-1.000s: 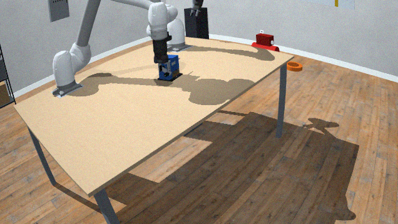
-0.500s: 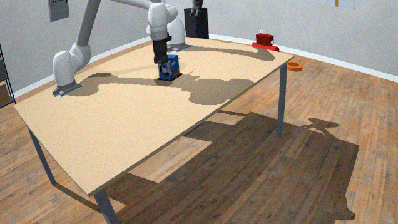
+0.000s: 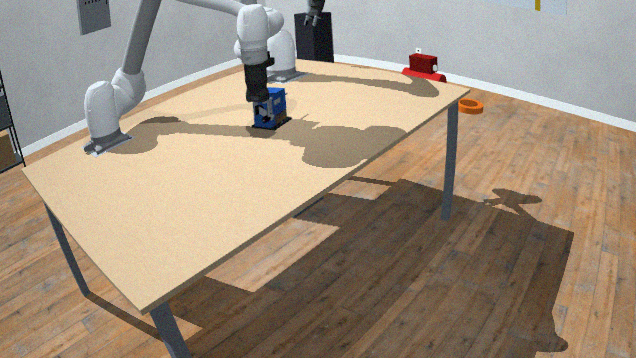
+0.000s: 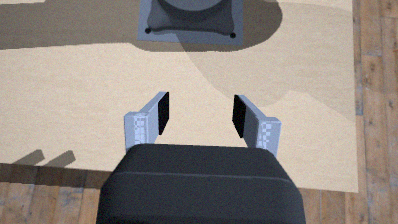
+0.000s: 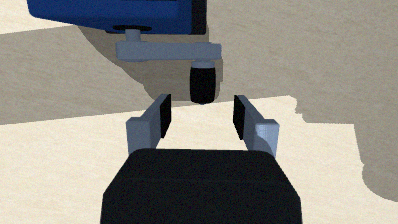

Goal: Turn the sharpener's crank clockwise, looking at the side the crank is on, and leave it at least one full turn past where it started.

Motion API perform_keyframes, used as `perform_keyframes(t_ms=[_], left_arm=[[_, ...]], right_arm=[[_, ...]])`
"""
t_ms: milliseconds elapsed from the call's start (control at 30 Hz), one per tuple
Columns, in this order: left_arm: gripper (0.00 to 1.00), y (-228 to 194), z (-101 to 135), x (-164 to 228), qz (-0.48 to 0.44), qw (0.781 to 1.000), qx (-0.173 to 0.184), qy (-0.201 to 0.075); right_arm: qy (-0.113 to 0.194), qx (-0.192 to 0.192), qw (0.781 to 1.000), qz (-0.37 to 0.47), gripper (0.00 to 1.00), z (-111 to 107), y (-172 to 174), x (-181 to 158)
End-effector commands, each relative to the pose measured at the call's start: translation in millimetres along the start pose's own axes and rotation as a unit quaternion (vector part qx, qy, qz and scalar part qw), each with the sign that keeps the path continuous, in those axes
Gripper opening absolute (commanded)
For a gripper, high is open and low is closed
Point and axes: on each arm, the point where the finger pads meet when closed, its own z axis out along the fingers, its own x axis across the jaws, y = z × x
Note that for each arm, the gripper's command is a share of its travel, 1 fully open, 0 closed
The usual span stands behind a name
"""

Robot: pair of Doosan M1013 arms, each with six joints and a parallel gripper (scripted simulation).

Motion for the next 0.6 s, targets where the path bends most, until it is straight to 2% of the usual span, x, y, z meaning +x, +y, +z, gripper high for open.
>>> perform_keyframes(t_ms=[0, 567], left_arm=[[1.00, 0, -1, 0, 0.000, 1.000, 0.000, 0.000], [1.00, 0, -1, 0, 0.000, 1.000, 0.000, 0.000]], right_arm=[[0.001, 0.000, 1.000, 0.000, 0.97, 0, 0, 0], [0.001, 0.000, 1.000, 0.000, 0.97, 13, 0, 0]])
